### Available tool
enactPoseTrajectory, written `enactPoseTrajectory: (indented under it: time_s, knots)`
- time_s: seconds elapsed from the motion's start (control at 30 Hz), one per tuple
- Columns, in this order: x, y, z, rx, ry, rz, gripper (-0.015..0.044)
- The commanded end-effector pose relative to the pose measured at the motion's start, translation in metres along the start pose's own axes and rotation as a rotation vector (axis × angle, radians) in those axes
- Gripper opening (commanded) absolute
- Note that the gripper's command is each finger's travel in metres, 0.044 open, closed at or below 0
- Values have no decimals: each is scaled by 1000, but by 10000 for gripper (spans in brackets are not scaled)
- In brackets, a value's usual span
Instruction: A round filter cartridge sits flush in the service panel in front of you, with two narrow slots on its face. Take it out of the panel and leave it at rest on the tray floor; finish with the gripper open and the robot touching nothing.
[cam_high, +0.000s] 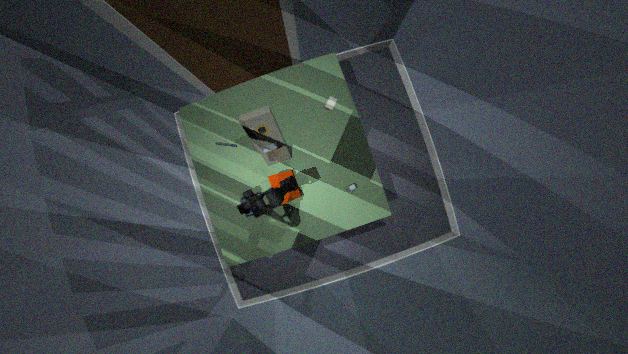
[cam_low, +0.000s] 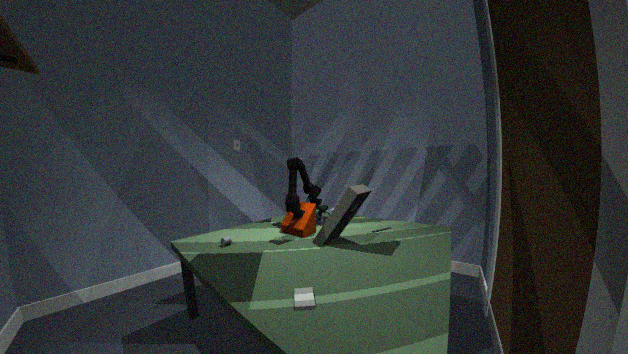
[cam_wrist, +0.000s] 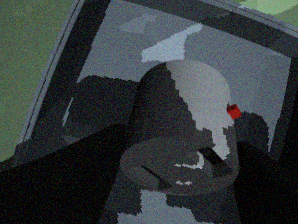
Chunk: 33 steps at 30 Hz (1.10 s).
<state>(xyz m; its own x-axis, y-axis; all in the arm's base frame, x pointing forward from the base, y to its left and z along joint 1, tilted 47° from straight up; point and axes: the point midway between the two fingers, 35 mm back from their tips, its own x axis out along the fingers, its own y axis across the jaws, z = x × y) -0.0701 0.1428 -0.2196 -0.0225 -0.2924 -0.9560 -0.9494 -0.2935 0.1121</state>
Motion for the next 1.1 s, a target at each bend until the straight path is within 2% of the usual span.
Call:
enactPoseTrajectory:
  time_s: [0.0,0.17,0.3,0.43,0.5,0.6,1.07]
  knots:
    - [0,0,1,0,-2,0,315]
    - [0,0,1,0,-2,0,440]
    - [-7,0,6,0,-2,0,440]
    - [-52,0,32,0,-2,0,440]
    - [-61,0,35,0,-1,-1,440]
    - [-51,1,34,5,-15,4,440]
    - [-51,1,34,5,-15,4,440]
